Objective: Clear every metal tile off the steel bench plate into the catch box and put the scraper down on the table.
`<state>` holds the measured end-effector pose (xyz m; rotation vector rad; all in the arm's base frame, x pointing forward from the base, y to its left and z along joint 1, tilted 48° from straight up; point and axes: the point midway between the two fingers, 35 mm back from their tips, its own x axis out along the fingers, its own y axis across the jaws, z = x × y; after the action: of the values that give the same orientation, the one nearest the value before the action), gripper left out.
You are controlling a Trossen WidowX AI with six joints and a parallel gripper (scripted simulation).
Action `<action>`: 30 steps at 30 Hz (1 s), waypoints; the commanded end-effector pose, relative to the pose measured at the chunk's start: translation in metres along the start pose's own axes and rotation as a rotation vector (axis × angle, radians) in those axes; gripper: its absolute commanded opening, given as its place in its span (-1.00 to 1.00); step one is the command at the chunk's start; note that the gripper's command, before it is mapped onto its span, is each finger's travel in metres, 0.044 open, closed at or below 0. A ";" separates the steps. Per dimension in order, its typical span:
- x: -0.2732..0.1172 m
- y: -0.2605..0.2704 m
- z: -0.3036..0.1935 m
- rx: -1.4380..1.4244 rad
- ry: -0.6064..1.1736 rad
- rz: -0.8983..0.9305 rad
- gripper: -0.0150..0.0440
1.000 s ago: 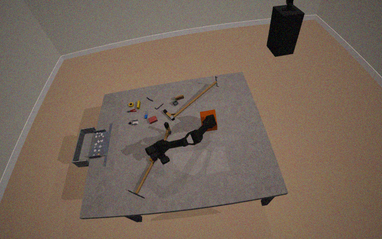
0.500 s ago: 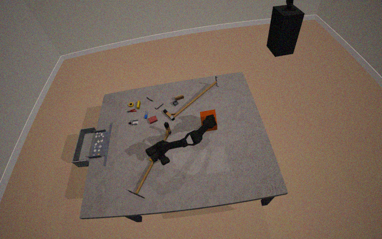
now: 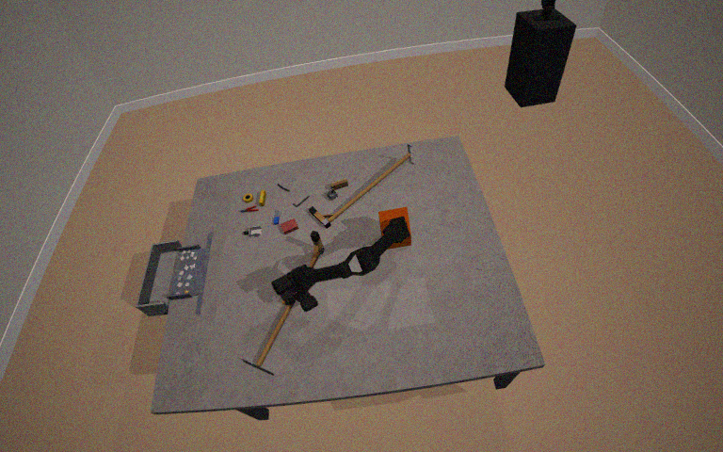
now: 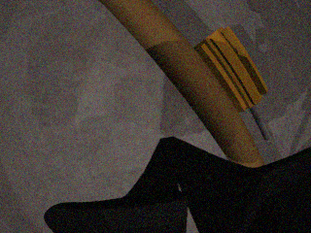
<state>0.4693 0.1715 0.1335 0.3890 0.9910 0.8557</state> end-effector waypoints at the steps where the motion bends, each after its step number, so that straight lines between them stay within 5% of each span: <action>1: 0.003 -0.004 0.001 0.002 0.006 0.004 -0.49; 30: 0.006 -0.028 0.016 0.001 0.006 0.003 -0.49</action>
<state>0.4946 0.1614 0.1264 0.3905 0.9901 0.8610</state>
